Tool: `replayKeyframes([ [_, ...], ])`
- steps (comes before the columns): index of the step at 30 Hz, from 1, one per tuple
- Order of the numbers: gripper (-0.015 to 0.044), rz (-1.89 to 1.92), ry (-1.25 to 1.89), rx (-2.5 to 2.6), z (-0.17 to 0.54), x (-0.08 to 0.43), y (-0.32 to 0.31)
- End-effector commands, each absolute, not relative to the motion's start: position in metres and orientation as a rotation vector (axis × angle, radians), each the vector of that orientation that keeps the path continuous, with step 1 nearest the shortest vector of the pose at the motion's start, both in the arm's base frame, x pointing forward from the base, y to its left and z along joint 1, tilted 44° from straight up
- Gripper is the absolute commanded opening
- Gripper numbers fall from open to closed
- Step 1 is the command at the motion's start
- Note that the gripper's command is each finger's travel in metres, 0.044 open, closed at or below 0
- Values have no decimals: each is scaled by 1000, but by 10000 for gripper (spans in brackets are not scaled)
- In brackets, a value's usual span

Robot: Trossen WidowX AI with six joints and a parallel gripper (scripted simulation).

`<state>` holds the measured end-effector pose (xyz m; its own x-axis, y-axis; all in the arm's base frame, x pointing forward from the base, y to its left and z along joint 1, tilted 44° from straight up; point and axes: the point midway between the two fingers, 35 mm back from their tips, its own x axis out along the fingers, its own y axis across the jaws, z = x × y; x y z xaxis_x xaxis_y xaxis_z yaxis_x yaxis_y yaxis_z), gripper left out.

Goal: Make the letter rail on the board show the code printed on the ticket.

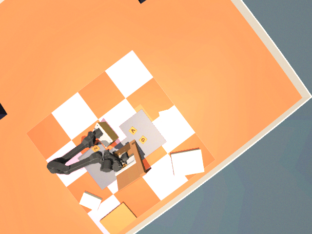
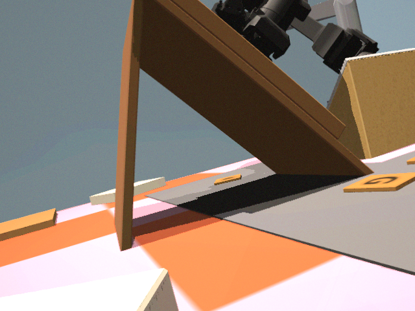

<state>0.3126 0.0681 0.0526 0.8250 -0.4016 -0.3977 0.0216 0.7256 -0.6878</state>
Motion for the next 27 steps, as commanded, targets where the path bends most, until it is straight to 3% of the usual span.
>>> replayKeyframes([
  [1,0,-251,562,-725,51,313,69],
  [27,0,-251,562,-725,42,313,79],
])
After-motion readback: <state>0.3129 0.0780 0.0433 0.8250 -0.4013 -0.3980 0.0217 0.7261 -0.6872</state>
